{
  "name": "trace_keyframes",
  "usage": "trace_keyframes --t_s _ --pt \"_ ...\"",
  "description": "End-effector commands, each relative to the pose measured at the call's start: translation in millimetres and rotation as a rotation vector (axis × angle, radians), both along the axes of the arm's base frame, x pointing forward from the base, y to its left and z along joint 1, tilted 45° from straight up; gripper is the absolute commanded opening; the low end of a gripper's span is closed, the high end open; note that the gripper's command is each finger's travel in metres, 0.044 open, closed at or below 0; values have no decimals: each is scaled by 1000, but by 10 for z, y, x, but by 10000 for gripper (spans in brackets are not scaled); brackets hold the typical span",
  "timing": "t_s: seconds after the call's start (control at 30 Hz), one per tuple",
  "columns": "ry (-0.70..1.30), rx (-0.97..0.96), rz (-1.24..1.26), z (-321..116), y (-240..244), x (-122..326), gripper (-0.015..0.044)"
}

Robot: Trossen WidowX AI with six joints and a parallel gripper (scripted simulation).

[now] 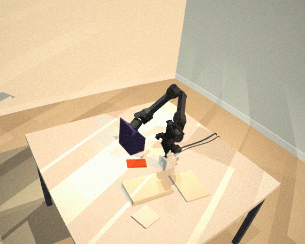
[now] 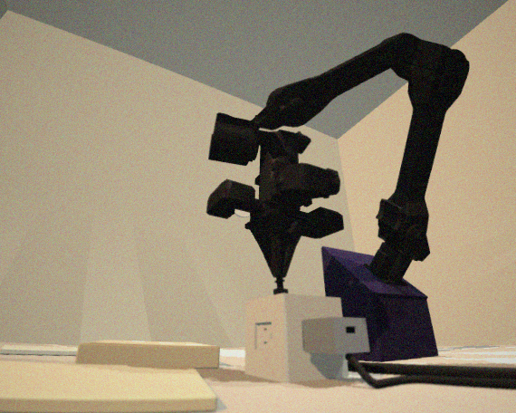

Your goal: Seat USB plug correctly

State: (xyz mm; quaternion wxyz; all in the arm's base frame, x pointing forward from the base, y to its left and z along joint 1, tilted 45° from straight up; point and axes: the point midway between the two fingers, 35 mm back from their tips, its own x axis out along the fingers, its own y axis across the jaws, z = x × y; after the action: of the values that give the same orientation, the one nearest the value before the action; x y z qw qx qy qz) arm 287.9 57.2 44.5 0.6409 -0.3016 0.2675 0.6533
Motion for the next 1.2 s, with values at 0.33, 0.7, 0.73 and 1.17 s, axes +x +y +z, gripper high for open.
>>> trace_keyframes --t_s 0.33,0.7,0.73,1.17 --pt "4 3 3 -11 28 -4 0" --pt "0 -1 -1 -4 -3 2 53" --pt "0 -1 -1 -4 -3 2 79" --pt "0 -1 -1 -4 -3 2 95"
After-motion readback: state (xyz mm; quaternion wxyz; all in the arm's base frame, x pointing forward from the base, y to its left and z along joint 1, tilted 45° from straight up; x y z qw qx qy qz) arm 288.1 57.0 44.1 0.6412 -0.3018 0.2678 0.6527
